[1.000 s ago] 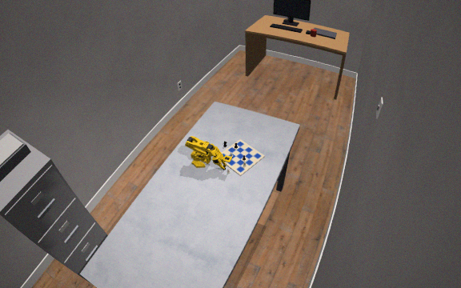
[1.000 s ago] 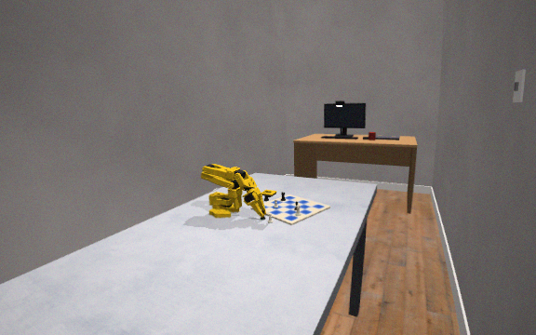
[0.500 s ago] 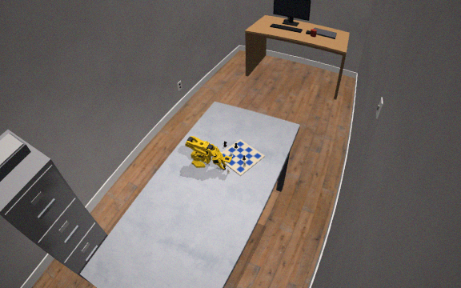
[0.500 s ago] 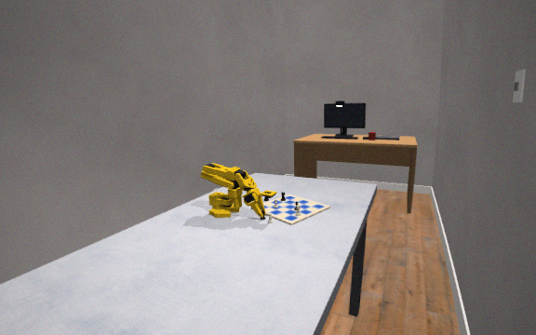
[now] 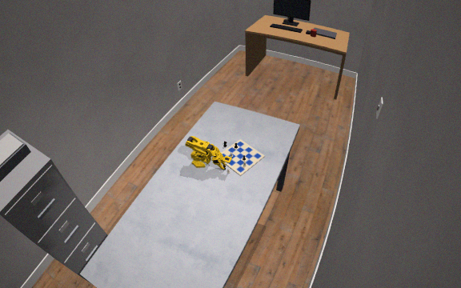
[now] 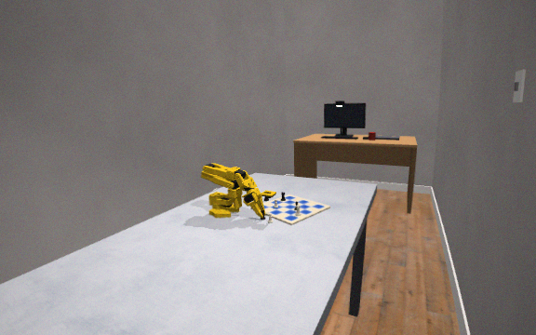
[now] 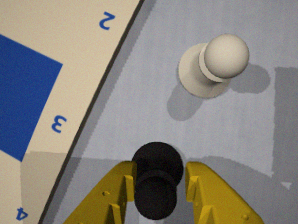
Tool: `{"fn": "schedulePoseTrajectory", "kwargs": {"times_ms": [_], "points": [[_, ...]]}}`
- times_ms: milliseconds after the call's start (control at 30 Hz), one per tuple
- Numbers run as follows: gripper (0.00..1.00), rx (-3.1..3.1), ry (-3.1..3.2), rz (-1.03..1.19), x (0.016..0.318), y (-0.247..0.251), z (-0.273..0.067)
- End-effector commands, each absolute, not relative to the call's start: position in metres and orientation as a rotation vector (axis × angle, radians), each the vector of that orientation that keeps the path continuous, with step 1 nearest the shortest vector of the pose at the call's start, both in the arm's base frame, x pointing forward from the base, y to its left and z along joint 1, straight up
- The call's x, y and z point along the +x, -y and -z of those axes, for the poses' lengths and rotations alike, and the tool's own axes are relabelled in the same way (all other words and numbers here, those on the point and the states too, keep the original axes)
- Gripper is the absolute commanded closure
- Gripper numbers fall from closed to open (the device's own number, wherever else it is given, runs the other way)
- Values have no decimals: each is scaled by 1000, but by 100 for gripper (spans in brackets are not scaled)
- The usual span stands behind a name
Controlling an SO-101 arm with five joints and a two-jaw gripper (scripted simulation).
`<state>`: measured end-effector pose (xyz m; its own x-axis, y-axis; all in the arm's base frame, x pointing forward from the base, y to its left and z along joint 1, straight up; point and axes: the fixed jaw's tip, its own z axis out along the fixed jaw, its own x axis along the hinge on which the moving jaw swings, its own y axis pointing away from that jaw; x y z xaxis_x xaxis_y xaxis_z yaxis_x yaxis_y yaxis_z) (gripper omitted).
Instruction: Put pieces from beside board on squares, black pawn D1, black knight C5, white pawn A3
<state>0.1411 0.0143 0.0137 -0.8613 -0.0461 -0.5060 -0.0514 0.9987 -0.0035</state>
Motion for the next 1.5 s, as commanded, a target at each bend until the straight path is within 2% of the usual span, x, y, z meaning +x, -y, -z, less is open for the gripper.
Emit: {"fn": "schedulePoseTrajectory", "kwargs": {"times_ms": [0,767,1467], "points": [[91,-63,-2634,-10,138,-13,-9],[99,-63,-2634,-10,138,-13,-9],[100,-63,-2634,-10,138,-13,-9]]}}
